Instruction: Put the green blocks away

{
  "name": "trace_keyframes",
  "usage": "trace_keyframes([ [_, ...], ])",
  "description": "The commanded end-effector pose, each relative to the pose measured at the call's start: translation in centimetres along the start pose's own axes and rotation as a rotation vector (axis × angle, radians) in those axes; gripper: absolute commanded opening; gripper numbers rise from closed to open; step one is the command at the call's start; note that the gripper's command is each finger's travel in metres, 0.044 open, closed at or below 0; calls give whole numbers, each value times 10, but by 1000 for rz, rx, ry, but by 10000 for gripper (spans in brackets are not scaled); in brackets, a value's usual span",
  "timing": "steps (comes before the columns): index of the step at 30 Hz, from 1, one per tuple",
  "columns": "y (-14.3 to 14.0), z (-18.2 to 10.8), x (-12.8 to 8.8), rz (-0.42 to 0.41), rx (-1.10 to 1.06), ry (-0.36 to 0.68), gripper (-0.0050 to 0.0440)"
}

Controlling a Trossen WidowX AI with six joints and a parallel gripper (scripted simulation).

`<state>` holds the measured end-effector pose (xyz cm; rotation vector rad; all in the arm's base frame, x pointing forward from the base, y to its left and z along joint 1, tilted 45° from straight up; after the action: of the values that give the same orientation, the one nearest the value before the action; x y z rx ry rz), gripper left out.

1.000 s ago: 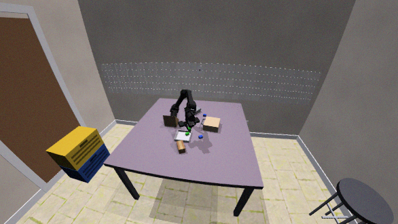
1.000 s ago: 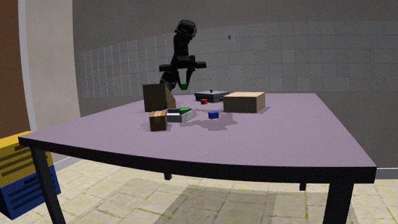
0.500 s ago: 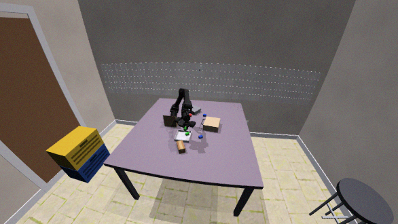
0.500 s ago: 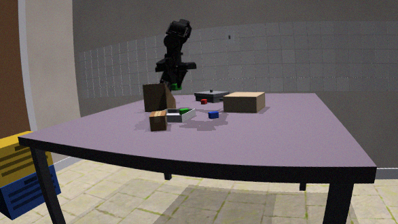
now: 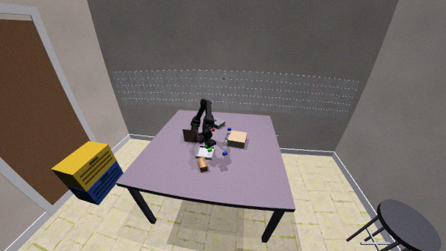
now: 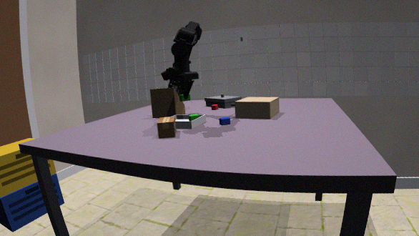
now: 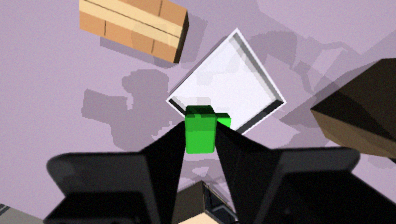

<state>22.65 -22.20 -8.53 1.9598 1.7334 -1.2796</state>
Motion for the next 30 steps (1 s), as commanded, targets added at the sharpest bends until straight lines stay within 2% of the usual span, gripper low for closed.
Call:
trace_keyframes([
  [1,-2,-2,29,-19,8,7,0],
  [5,-3,-2,56,-19,8,7,0],
  [19,-3,-2,56,-19,8,7,0],
  [30,-3,-2,80,-19,8,7,0],
])
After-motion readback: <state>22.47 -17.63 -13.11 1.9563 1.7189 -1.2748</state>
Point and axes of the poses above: the point midway between the two fingers, 35 mm back from their tips, its own x axis out along the fingers, its own y axis across the jaws, z = x × y, the point moved 6 cm from there along -x, back along the fingers, and after that the axes turned 12 degrees about -x, right-handed, at the moved point
